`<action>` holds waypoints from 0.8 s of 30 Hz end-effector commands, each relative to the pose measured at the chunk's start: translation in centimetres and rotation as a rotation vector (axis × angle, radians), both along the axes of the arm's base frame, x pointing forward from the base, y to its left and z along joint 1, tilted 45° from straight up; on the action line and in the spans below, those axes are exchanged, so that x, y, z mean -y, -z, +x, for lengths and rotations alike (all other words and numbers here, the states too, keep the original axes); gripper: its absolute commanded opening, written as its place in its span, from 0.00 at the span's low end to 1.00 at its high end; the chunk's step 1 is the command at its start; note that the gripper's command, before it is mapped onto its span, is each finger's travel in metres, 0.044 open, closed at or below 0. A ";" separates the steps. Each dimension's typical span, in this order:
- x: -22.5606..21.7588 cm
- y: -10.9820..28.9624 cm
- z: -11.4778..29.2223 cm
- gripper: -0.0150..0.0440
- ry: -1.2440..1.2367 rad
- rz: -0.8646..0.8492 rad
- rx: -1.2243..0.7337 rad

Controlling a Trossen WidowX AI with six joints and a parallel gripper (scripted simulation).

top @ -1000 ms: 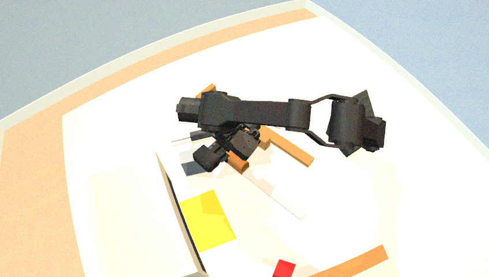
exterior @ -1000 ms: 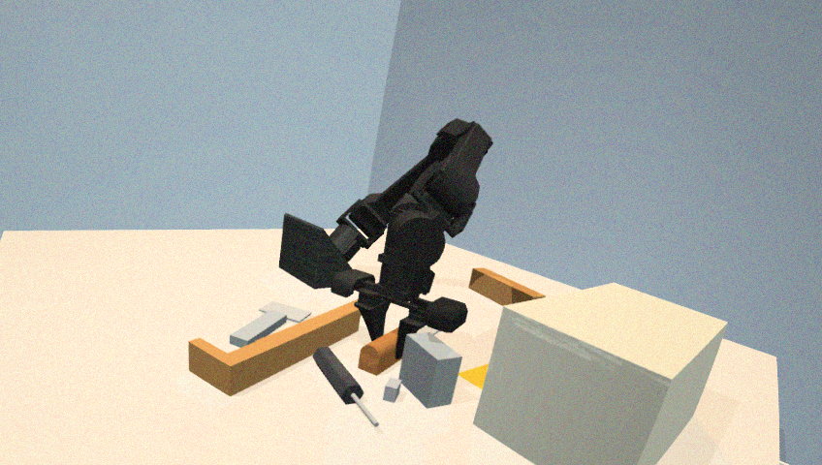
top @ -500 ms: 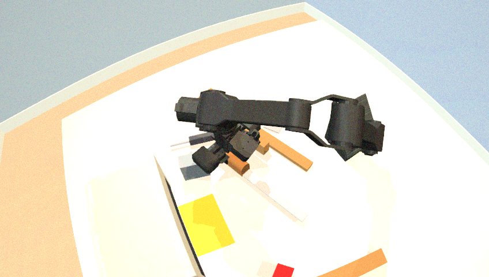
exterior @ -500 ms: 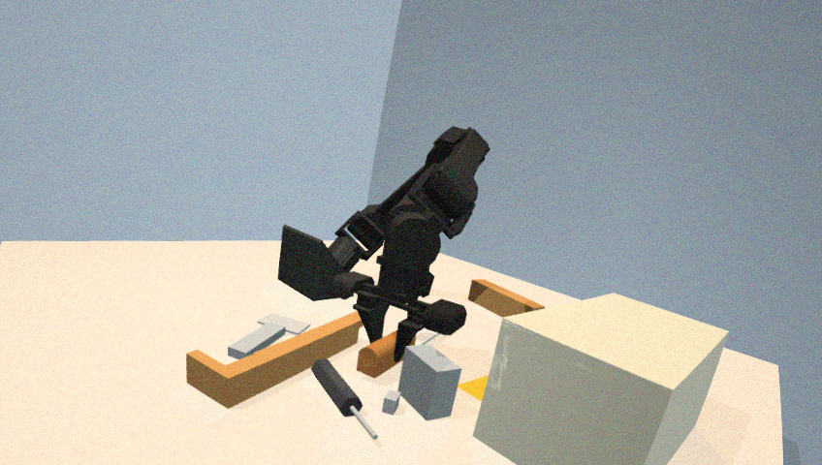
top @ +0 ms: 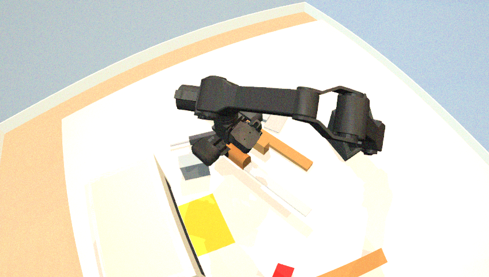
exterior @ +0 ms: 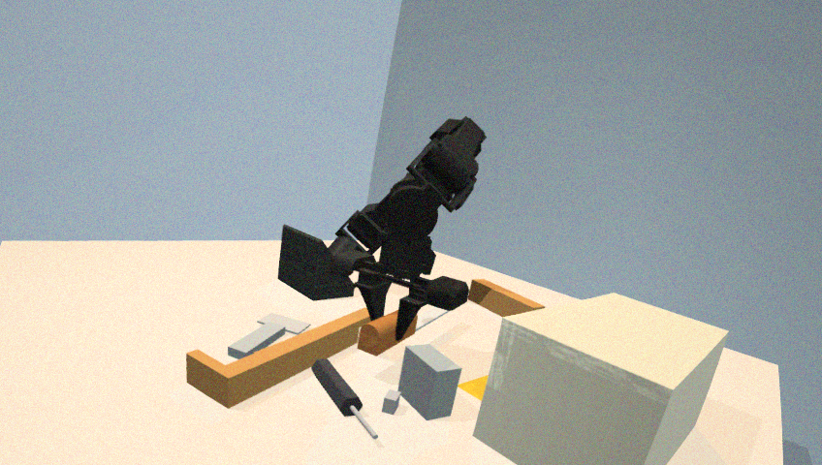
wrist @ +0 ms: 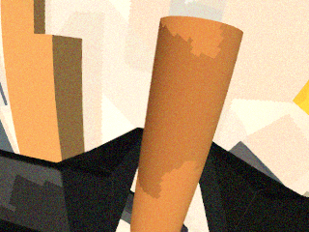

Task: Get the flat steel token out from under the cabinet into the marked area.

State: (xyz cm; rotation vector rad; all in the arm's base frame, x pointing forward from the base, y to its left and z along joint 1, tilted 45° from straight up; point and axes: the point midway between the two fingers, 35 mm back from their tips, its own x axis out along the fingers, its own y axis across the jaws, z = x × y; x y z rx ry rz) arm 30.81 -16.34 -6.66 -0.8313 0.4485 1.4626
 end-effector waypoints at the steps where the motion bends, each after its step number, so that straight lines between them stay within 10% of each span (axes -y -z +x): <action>1: 0.7 -0.8 -0.1 0.25 0.004 -0.005 0.007; 24: 3.6 -4.3 -0.8 0.25 0.004 -0.006 0.006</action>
